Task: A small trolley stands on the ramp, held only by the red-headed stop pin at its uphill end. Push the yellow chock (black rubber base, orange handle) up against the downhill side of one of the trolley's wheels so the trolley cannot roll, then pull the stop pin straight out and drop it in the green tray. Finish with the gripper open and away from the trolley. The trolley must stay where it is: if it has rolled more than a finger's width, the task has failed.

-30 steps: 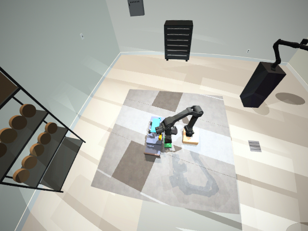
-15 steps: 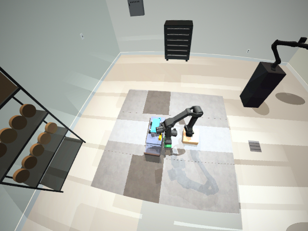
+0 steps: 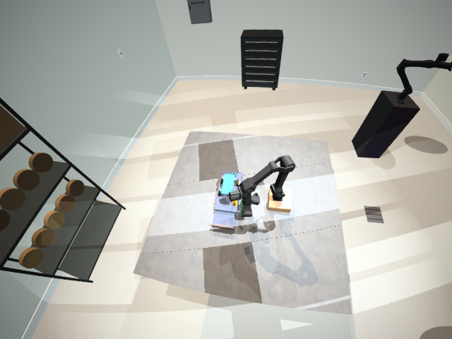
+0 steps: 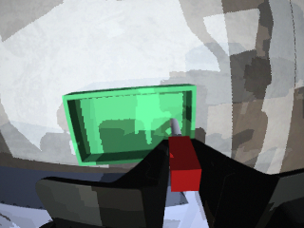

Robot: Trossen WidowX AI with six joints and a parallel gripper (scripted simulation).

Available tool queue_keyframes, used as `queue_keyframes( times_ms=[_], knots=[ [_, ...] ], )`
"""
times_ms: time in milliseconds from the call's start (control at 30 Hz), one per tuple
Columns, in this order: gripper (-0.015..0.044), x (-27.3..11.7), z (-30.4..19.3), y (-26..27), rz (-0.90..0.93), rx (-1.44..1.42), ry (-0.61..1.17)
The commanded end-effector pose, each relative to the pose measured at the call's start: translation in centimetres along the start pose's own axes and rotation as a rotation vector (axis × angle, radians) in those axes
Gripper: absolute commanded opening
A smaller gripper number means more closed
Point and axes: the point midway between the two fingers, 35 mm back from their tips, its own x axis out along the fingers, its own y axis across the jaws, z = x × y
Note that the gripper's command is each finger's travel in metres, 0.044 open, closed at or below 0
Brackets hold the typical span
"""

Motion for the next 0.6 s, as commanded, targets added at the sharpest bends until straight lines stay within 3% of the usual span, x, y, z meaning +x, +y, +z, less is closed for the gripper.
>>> queue_keyframes(
  times_ms=[0,100,567],
  knots=[
    [0.0131,0.1,0.0,0.1,-0.003,0.006,0.000],
    [0.0190,0.1,0.0,0.3,-0.003,0.006,0.000],
    [0.0190,0.3,0.0,1.4,-0.002,0.006,0.000]
  ],
)
